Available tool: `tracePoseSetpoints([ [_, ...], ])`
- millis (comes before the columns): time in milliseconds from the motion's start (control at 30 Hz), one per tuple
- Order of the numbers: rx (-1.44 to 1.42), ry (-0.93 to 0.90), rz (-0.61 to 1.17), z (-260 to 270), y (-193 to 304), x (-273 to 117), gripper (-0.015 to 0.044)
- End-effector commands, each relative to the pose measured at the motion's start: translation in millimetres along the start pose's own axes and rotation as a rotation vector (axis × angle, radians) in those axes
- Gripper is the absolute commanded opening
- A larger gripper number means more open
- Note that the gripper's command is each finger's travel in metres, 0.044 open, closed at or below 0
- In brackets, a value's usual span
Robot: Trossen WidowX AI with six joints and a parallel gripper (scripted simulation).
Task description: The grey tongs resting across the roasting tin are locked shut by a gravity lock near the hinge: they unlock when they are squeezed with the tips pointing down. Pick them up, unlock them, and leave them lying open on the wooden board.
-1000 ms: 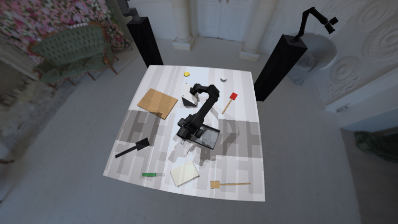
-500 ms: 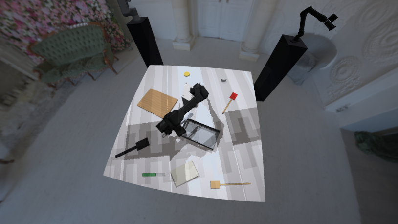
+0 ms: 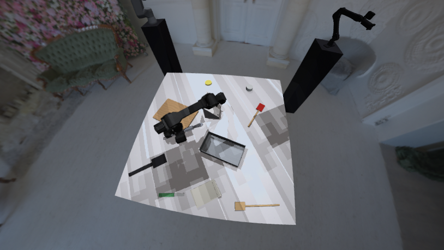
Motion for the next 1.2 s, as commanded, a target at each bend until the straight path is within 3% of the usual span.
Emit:
tracePoseSetpoints([
  [0, 0.093, -0.001, 0.01, -28, -22, -5, -0.015],
  [300, 0.155, 0.0, 0.006, -48, -35, -8, -0.015],
  [1167, 0.769, 0.01, -0.009, -260, -97, -12, -0.015],
])
Point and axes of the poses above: the point midway between the two fingers, 35 mm back from their tips, its own x axis out along the fingers, its own z axis across the jaws, y = z × x, the point moved 2 cm from there along -x, back along the fingers, and after that the axes turned 10 degrees about x, right-handed, at the moved point
